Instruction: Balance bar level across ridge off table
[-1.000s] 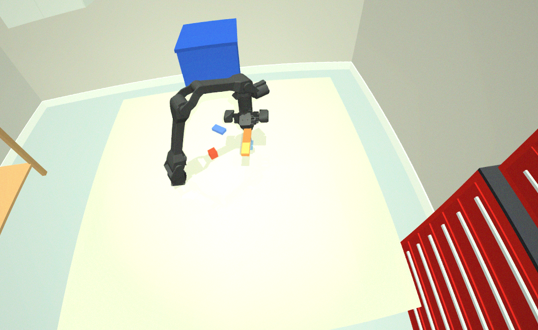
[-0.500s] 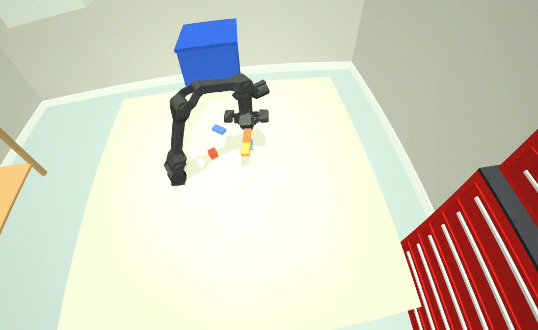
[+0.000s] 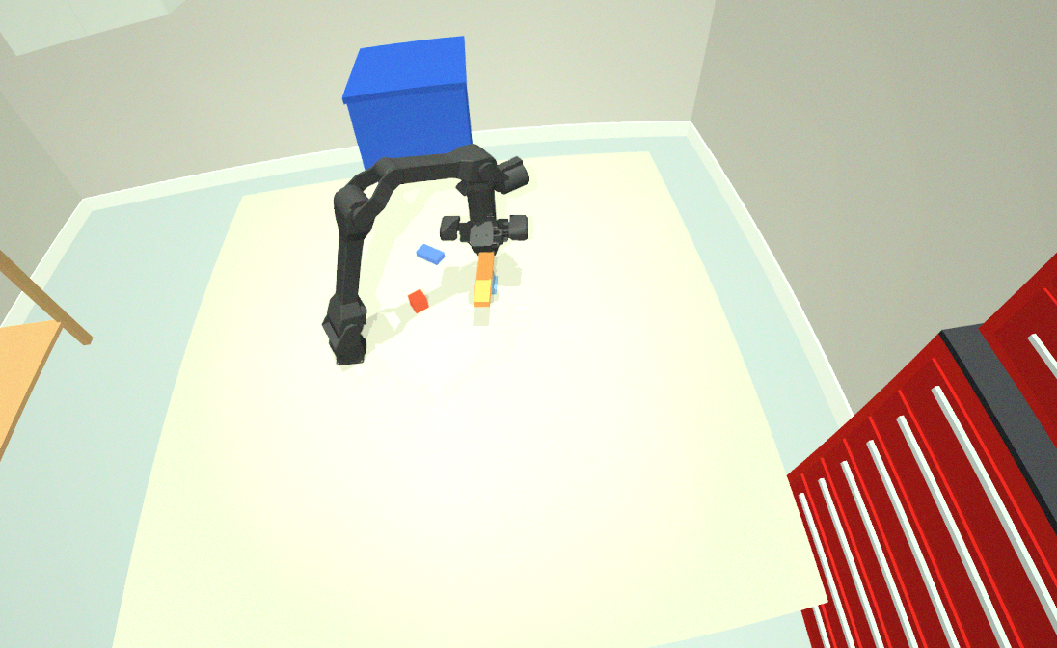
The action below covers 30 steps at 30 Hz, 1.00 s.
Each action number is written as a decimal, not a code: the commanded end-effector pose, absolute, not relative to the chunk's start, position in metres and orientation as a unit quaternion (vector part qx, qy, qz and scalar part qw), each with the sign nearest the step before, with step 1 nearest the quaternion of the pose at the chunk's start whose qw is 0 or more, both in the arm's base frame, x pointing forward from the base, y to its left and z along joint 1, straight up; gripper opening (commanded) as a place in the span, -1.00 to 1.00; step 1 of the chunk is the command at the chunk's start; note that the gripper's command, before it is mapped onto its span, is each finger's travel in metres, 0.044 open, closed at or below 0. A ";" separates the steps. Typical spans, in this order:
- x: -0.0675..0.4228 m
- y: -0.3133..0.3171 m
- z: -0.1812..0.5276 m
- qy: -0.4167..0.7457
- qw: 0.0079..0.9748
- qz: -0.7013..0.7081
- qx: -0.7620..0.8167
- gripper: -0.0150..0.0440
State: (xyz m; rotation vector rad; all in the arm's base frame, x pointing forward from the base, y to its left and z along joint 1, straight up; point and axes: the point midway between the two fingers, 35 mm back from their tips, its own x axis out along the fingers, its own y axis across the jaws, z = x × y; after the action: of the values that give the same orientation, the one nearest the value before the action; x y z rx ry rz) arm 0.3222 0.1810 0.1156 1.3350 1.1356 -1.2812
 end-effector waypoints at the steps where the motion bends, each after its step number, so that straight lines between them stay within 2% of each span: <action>1: 0.322 0.181 0.116 0.463 0.466 -0.522 0.544 -0.49; 27: 0.322 0.181 0.116 0.463 0.466 -0.522 0.544 -0.49; 30: 0.322 0.181 0.116 0.463 0.466 -0.522 0.544 -0.22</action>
State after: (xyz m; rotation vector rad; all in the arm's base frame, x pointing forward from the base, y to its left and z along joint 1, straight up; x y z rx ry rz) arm 0.3222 0.1810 0.1155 1.3349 1.1356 -1.2813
